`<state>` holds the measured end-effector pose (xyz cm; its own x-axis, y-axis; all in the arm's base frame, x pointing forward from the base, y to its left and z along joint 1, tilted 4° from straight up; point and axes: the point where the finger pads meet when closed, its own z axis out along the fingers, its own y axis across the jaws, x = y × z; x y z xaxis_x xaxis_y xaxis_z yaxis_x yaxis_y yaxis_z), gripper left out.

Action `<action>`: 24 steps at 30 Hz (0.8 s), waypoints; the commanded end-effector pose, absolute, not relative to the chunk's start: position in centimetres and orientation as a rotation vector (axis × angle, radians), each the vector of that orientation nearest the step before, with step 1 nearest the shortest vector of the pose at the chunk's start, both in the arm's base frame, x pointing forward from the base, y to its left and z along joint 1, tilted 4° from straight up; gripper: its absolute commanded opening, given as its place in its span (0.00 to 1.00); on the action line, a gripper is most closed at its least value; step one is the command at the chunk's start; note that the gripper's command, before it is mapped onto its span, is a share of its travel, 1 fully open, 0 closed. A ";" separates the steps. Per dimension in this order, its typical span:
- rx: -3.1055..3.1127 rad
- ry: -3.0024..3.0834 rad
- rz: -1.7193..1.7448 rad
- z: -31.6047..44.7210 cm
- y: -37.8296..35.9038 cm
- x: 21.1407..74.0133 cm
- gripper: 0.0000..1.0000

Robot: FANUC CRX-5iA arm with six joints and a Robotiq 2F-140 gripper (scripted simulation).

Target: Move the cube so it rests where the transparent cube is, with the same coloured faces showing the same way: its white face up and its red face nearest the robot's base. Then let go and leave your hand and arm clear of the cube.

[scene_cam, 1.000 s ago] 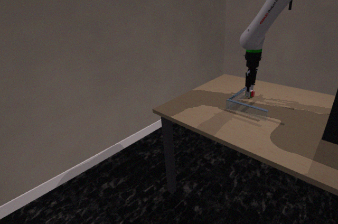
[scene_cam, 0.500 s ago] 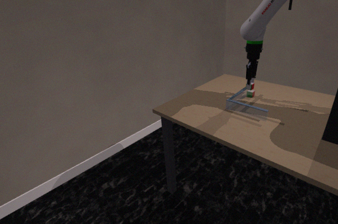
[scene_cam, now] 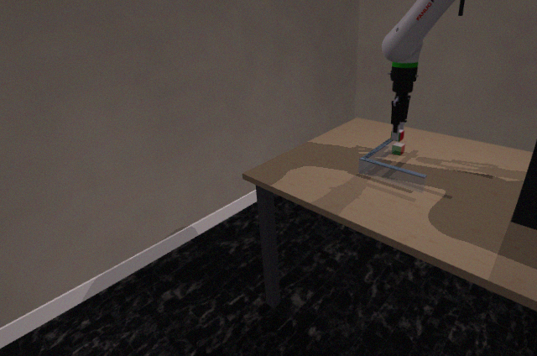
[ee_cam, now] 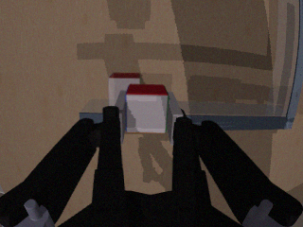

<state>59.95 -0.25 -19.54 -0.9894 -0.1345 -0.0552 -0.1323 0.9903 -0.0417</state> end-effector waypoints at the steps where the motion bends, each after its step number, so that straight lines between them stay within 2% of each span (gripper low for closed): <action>1: -0.206 3.076 -0.059 -19.5 -0.2 60.0 0.00; 24: -0.206 3.076 -0.059 -19.4 -3.1 60.2 0.00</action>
